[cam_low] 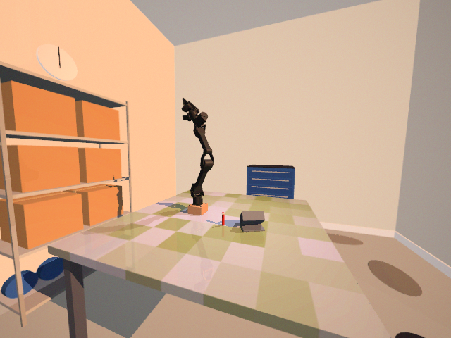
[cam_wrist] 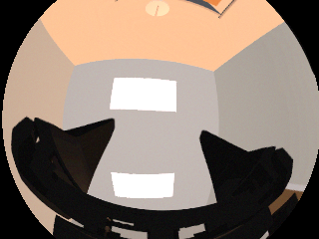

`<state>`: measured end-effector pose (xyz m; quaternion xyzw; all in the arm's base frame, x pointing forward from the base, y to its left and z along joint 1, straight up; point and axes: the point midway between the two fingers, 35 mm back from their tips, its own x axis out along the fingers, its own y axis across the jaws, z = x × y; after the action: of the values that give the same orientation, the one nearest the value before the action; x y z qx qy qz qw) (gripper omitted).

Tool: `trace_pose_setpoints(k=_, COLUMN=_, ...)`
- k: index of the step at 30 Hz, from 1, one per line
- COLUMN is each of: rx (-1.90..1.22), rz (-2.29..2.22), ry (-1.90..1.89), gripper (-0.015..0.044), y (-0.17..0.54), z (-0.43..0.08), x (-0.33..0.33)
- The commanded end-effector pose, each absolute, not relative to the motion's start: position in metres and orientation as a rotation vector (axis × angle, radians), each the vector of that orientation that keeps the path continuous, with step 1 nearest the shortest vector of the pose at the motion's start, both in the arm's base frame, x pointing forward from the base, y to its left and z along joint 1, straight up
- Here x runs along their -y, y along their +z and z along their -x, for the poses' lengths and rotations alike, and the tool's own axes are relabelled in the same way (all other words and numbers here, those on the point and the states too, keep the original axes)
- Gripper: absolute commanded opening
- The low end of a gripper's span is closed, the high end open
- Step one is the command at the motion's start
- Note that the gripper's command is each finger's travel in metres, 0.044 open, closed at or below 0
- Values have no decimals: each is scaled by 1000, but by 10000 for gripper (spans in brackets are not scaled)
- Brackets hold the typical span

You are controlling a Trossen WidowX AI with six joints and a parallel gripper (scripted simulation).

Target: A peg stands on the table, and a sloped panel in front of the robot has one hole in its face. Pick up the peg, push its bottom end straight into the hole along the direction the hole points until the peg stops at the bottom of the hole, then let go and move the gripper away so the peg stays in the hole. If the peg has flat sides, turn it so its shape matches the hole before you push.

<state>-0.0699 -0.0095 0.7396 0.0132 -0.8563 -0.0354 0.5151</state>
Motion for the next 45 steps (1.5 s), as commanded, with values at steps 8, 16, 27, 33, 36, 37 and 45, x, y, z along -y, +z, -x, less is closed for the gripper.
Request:
trace_pose_setpoints(k=8, rx=2121, rz=130, ry=-43, gripper=440, y=731, z=92, x=-28)
trace_pose_setpoints(k=16, rx=2136, rz=210, ry=-22, gripper=440, y=727, z=97, x=-46)
trace_pose_setpoints(k=27, rx=2153, rz=361, ry=47, gripper=440, y=718, z=103, x=-86)
trace_pose_setpoints(k=33, rx=2159, rz=462, ry=106, gripper=440, y=708, z=105, x=-114)
trace_pose_setpoints(k=36, rx=2156, rz=516, ry=135, gripper=440, y=703, z=104, x=-129)
trace_pose_setpoints(k=37, rx=2154, rz=535, ry=145, gripper=440, y=701, z=103, x=-134)
trace_pose_setpoints(k=45, rx=2127, rz=680, ry=220, gripper=440, y=686, z=95, x=-172)
